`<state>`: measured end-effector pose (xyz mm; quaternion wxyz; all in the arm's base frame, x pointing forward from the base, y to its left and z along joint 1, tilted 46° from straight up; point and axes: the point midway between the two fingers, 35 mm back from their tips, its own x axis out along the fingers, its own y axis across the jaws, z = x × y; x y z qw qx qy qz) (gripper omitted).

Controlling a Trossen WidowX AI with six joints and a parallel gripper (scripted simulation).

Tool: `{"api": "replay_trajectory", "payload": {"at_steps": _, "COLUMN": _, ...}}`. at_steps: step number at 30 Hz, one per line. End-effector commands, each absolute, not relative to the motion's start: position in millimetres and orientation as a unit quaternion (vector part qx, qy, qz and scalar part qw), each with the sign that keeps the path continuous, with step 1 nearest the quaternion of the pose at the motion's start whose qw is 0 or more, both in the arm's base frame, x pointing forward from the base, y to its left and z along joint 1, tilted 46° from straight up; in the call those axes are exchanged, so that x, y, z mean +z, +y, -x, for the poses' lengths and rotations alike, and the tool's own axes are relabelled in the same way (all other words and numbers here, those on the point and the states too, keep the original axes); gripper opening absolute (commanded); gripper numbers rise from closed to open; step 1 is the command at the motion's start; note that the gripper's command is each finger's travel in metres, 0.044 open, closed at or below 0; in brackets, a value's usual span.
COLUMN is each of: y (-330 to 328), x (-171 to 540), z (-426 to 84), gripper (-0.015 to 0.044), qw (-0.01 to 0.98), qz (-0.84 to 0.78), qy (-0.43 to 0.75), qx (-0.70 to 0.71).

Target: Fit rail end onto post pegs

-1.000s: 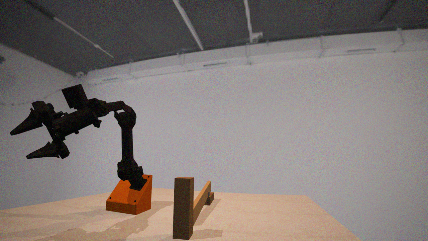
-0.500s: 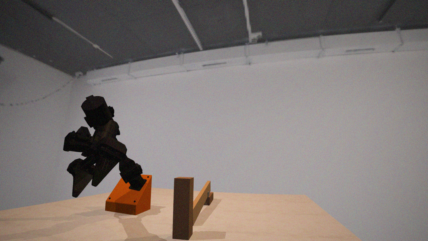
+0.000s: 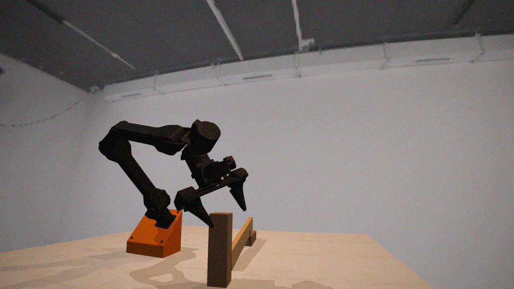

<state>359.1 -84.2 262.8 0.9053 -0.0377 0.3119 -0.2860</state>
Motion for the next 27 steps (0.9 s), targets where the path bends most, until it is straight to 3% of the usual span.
{"api": "replay_trajectory", "payload": {"at_steps": 1, "y": -37, "x": 239, "z": -378, "gripper": 0.0440, "qw": 0.902, "qz": 0.124, "qy": 0.363, "qx": -0.199}}
{"api": "replay_trajectory", "payload": {"at_steps": 10, "y": 11, "x": 165, "z": -376, "gripper": 0.0440, "qw": 0.802, "qz": 0.345, "qy": 0.484, "qx": -0.060}}
{"api": "replay_trajectory", "payload": {"at_steps": 15, "y": 29, "x": 89, "z": -344, "gripper": 0.0440, "qw": 0.593, "qz": 0.555, "qy": 0.576, "qx": 0.099}}
{"api": "replay_trajectory", "payload": {"at_steps": 21, "y": 33, "x": 30, "z": -300, "gripper": 0.0440, "qw": 0.260, "qz": 0.701, "qy": 0.597, "qx": 0.291}}
{"api": "replay_trajectory", "payload": {"at_steps": 27, "y": 33, "x": 25, "z": -296, "gripper": 0.0440, "qw": 0.219, "qz": 0.709, "qy": 0.593, "qx": 0.312}}
